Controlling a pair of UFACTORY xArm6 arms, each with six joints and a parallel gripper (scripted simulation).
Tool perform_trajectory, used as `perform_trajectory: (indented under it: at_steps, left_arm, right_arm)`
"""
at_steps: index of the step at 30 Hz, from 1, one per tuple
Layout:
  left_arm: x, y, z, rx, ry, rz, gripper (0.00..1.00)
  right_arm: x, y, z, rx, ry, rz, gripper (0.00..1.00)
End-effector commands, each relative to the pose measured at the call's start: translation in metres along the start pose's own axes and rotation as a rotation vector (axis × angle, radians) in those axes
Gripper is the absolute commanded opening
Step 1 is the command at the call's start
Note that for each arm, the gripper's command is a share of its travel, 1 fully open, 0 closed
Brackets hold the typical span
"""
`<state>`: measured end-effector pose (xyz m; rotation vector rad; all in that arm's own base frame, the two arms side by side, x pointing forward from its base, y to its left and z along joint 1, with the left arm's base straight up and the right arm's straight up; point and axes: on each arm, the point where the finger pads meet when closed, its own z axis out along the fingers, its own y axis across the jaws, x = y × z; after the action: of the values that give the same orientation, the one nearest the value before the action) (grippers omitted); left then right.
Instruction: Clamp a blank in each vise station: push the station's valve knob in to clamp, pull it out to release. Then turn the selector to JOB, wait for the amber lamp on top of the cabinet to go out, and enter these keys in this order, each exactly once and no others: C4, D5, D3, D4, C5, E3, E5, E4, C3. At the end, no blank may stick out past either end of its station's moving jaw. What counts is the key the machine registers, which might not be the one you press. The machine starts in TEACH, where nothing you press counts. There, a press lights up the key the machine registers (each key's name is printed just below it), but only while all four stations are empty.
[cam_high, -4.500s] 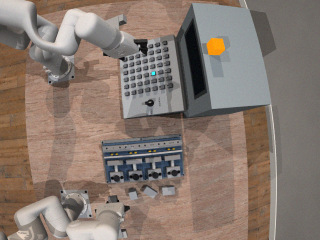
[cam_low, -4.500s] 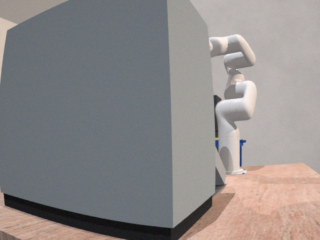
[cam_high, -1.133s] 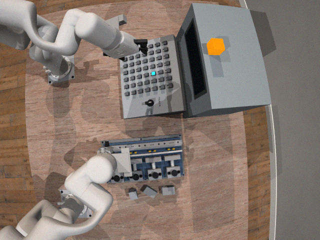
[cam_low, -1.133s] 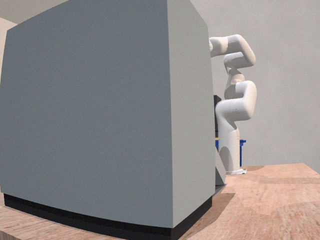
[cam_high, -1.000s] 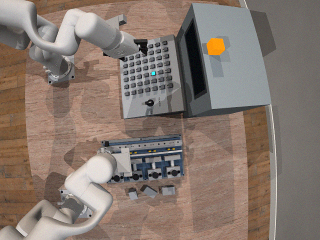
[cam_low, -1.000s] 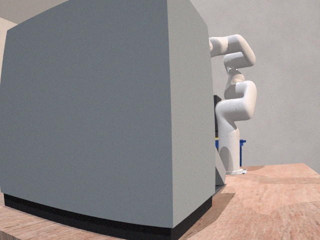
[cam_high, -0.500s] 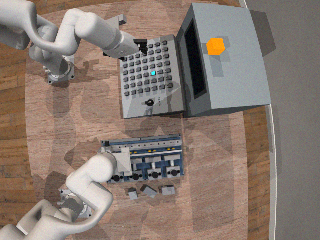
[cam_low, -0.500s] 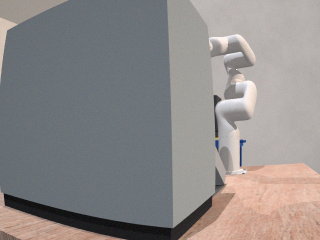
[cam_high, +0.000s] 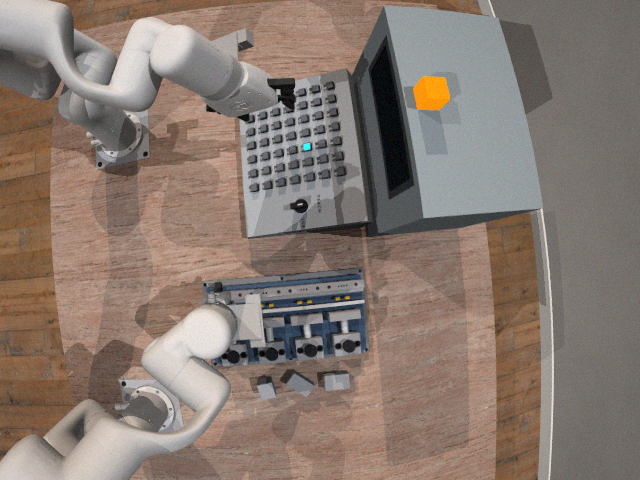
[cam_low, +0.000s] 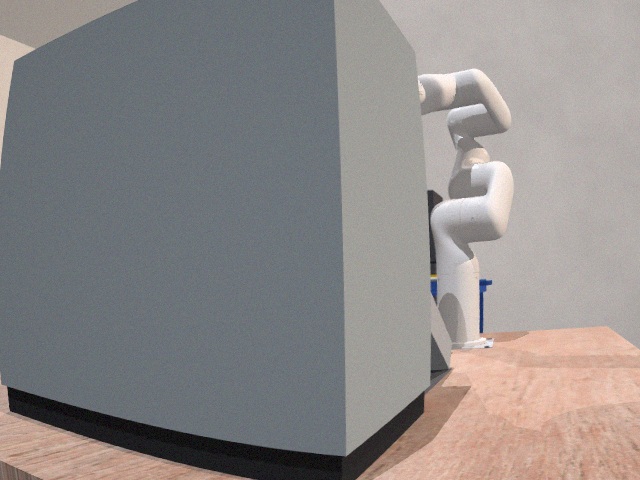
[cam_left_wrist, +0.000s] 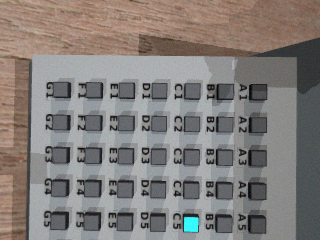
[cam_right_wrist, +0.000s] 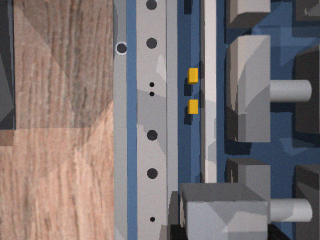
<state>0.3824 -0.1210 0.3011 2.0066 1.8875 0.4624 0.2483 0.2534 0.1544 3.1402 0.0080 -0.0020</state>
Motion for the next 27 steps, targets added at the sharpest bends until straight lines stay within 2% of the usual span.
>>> perform_trajectory:
  at_steps: [1, 8, 27]
  left_arm:
    - [0.000, 0.002, -0.002, -0.005, -0.001, -0.001, 1.00]
    - [0.000, 0.002, -0.002, -0.005, -0.001, -0.001, 1.00]
    - [0.000, 0.002, -0.002, -0.005, -0.001, -0.001, 1.00]
  right_arm:
    - [0.002, -0.002, 0.007, 0.005, 0.004, 0.000, 0.00]
    - [0.002, -0.002, 0.017, 0.004, 0.004, 0.000, 0.00]
    - [0.002, -0.002, 0.021, 0.004, 0.004, 0.001, 0.00]
